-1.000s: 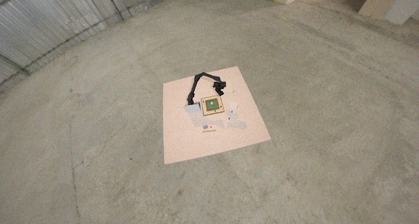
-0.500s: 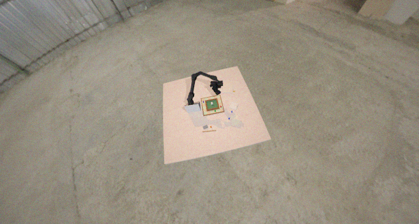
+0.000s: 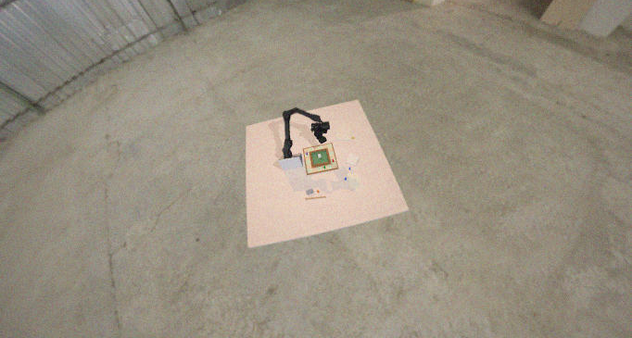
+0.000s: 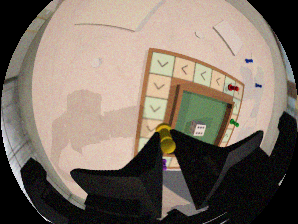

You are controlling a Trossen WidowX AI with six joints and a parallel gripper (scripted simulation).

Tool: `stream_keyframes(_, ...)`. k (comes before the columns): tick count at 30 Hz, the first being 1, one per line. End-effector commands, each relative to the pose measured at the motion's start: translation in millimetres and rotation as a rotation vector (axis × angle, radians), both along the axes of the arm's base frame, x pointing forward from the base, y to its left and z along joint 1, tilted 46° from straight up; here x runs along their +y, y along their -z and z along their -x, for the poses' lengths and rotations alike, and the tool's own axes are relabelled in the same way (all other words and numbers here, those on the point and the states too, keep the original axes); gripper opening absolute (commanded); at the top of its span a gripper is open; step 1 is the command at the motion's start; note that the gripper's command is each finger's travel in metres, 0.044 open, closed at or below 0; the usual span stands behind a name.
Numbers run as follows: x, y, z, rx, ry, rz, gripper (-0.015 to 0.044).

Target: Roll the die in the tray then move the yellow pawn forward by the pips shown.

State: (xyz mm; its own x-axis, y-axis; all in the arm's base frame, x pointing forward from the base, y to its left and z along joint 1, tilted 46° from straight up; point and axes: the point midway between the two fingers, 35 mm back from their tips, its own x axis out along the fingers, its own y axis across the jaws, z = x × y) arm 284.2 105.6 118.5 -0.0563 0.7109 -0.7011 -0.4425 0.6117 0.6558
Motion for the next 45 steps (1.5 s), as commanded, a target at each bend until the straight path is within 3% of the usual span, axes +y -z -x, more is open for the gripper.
stream_keyframes(1,3,1,13,0.004,0.006,0.002,0.0000)
stream_keyframes(35,22,44,140,0.008,-0.002,-0.010,0.0000)
stream_keyframes(45,33,56,143,0.007,-0.002,-0.008,0.0000)
